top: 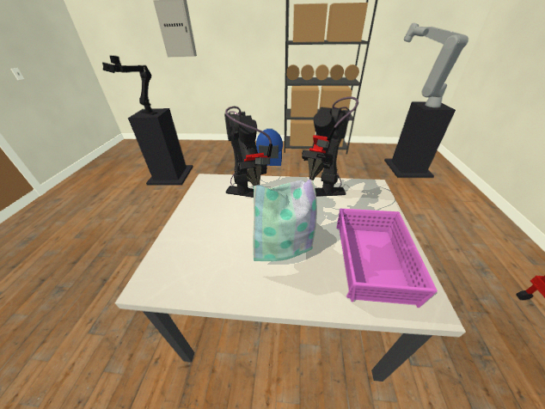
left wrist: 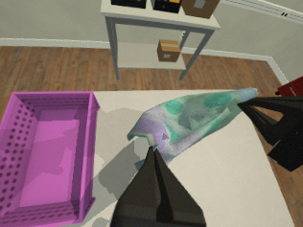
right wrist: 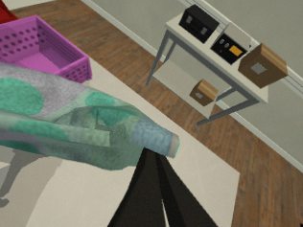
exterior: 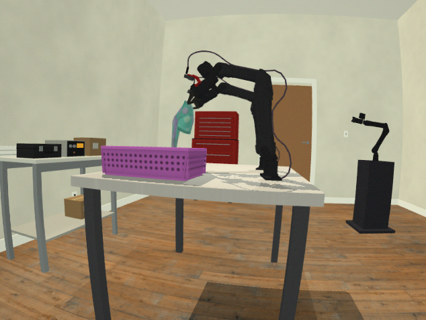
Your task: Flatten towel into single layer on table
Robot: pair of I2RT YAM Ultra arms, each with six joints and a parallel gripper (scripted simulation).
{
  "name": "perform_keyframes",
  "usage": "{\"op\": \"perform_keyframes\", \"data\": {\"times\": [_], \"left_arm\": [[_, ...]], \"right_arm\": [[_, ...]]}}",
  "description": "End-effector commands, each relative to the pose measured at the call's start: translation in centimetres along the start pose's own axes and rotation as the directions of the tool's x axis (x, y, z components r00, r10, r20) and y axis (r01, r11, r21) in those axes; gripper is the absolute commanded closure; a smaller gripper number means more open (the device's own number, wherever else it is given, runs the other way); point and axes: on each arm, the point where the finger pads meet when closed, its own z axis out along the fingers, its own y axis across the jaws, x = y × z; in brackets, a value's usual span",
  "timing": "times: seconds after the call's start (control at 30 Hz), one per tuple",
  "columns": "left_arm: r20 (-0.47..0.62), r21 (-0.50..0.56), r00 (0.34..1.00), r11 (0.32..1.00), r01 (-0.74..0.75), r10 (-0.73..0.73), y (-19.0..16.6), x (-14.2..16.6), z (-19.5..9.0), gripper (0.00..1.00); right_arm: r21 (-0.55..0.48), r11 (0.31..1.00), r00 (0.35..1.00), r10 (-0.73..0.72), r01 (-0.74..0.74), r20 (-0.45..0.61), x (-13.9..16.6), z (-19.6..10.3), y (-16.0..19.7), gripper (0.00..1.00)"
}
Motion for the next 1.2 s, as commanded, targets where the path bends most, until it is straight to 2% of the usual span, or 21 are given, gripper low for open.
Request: {"op": "perform_keyframes", "data": {"times": [0.0,0.47,0.5,0.57,0.6,0.67,0.7,0.73,0.77,0.83,0.87,0.93,0.97,1.03,1.07,1.13,1.17], "left_arm": [[0.098,-0.009,0.995,1.000,-0.007,0.007,0.4,-2.4,-2.3,1.00],[0.098,-0.009,0.995,1.000,-0.007,0.007,0.3,-2.4,-2.3,1.00],[0.077,-0.015,0.997,1.000,-0.002,0.003,0.7,-2.0,-0.8,1.00],[0.077,-0.015,0.997,1.000,-0.001,0.002,0.7,-2.0,-0.8,1.00],[0.053,-0.022,0.999,1.000,0.004,-0.003,1.1,-1.2,1.5,1.00],[0.053,-0.022,0.999,1.000,0.004,-0.003,1.1,-1.2,1.5,1.00],[0.096,-0.022,0.995,1.000,0.004,-0.002,1.1,-2.7,0.4,1.00],[0.096,-0.016,0.995,1.000,0.000,0.002,0.8,-2.7,0.4,1.00],[0.096,-0.032,0.995,0.999,0.012,-0.009,1.8,-2.4,2.4,1.00],[0.122,-0.033,0.992,0.999,0.013,-0.009,1.8,-3.3,1.8,1.00],[0.135,-0.044,0.991,0.999,0.021,-0.015,2.5,-3.3,4.0,1.00],[0.177,-0.045,0.984,0.999,0.022,-0.014,2.5,-4.8,2.9,1.00],[0.220,-0.056,0.975,0.998,0.031,-0.018,3.4,-5.8,4.6,1.00],[0.220,-0.057,0.975,0.998,0.031,-0.018,3.4,-5.8,4.6,1.00],[0.278,-0.068,0.960,0.997,0.040,-0.019,4.3,-7.4,5.9,1.00],[0.279,-0.068,0.960,0.997,0.040,-0.020,4.3,-7.4,5.9,1.00],[0.331,-0.077,0.944,0.996,0.048,-0.020,5.1,-8.7,7.4,1.00]], "right_arm": [[0.010,1.000,0.995,-0.002,0.001,0.098,-2.6,-1.9,-0.3,1.00],[0.010,1.000,0.996,-0.002,0.001,0.089,-2.3,-1.5,-0.3,1.00],[0.018,1.000,0.998,0.003,-0.004,0.062,-1.5,0.3,-0.8,1.00],[0.018,1.000,0.998,0.003,-0.004,0.062,-1.5,0.3,-0.8,1.00],[0.023,1.000,0.997,0.006,-0.008,0.077,-1.7,1.4,-1.1,1.00],[0.023,1.000,0.997,0.006,-0.008,0.077,-1.7,1.4,-1.1,1.00],[0.024,1.000,0.997,0.006,-0.008,0.077,-1.7,1.4,-1.1,1.00],[0.024,1.000,0.997,0.006,-0.008,0.077,-1.7,1.4,-1.1,1.00],[0.031,0.999,0.993,0.010,-0.014,0.120,-2.8,2.5,-1.6,1.00],[0.032,0.999,0.993,0.010,-0.014,0.121,-2.8,2.5,-1.6,1.00],[0.040,0.999,0.981,0.012,-0.020,0.195,-4.9,3.3,-2.2,1.00],[0.040,0.999,0.981,0.012,-0.021,0.195,-4.9,3.3,-2.2,1.00],[0.049,0.998,0.968,0.014,-0.027,0.249,-6.1,4.9,-2.9,1.00],[0.051,0.998,0.968,0.014,-0.028,0.249,-6.1,4.9,-2.9,1.00],[0.059,0.998,0.952,0.015,-0.034,0.307,-7.3,6.6,-3.6,1.00],[0.059,0.998,0.952,0.015,-0.034,0.307,-7.3,6.6,-3.6,1.00],[0.066,0.997,0.931,0.013,-0.040,0.365,-8.5,8.3,-4.3,1.00]]}}
